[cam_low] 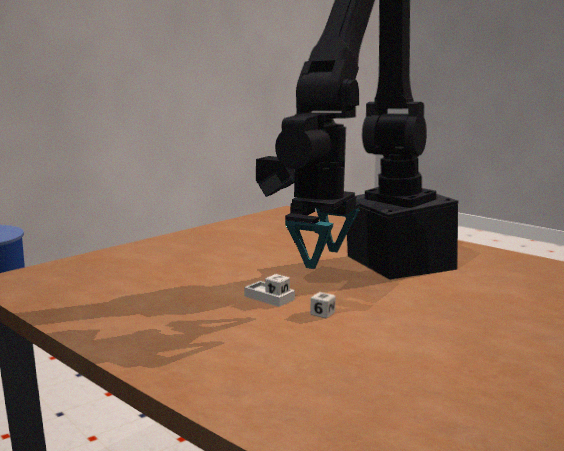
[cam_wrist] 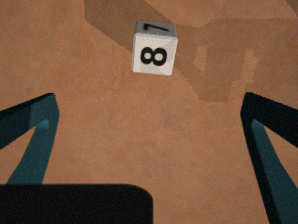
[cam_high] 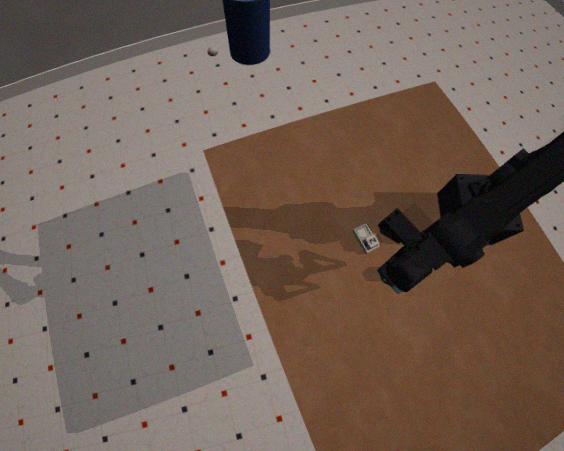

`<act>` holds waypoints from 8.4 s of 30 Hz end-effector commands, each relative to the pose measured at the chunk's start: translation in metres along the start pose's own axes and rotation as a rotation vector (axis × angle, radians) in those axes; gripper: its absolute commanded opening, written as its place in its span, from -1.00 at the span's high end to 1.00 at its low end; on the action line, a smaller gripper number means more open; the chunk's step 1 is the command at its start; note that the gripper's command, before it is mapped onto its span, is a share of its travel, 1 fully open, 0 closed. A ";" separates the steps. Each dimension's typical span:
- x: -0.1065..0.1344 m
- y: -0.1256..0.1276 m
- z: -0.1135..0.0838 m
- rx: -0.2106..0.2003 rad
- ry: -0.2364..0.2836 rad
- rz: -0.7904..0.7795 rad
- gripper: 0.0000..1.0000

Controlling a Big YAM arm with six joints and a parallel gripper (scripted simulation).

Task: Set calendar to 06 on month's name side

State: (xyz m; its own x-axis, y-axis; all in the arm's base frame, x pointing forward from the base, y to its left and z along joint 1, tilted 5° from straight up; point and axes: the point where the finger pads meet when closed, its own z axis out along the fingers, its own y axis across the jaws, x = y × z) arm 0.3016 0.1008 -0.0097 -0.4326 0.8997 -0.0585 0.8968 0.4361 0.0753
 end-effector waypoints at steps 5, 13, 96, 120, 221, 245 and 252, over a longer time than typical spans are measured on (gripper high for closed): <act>0.003 0.003 -0.008 -0.010 -0.006 0.106 0.10; 0.003 0.003 -0.008 -0.010 -0.006 0.106 0.10; 0.002 -0.002 0.053 0.003 -0.006 0.107 0.10; 0.002 -0.002 0.054 0.003 -0.006 0.107 0.10; 0.002 -0.005 0.053 -0.001 -0.006 0.107 0.10; -0.002 0.015 0.048 -0.026 -0.008 0.108 0.10; -0.002 0.015 0.048 -0.026 -0.008 0.108 0.10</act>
State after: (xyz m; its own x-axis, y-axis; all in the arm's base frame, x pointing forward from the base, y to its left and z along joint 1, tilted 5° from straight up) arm 0.3008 0.1001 -0.0603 -0.3342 0.9410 -0.0521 0.9382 0.3375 0.0770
